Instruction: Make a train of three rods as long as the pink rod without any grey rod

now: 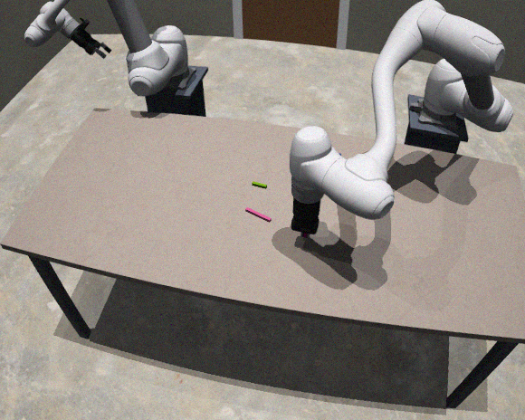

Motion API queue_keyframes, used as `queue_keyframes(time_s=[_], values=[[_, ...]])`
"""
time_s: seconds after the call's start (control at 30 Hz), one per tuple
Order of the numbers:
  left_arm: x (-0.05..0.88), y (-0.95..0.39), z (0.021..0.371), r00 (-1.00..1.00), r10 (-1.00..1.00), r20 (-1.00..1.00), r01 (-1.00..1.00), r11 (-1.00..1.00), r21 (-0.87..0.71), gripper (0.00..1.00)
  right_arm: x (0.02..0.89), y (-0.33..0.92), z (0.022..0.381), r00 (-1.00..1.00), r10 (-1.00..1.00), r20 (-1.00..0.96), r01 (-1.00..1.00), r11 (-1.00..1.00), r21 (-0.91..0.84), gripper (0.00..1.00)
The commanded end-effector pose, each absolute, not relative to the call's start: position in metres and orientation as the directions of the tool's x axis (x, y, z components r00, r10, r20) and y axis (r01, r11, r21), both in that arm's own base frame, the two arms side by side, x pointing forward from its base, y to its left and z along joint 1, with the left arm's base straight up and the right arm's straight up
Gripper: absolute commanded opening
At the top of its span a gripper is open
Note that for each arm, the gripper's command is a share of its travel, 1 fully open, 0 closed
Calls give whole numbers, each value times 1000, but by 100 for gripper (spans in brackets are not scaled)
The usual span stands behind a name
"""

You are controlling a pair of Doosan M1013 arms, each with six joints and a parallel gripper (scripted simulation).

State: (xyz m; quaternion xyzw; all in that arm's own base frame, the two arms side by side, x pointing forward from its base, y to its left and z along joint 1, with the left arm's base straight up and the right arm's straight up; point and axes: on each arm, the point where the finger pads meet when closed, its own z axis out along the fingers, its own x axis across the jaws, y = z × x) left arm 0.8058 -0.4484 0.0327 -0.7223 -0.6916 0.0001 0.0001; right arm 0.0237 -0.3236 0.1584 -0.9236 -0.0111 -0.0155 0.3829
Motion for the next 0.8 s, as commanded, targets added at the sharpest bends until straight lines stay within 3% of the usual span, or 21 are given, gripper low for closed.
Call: queue_keyframes(time_s=[0.0, 0.77], values=[[806, -449, 34, 44, 999, -1, 999, -44, 2, 24, 24, -324, 159, 999, 8, 38, 32, -707, -706, 100], [806, -449, 31, 44, 999, -1, 999, -44, 2, 24, 24, -324, 159, 999, 8, 38, 32, -707, -706, 100]])
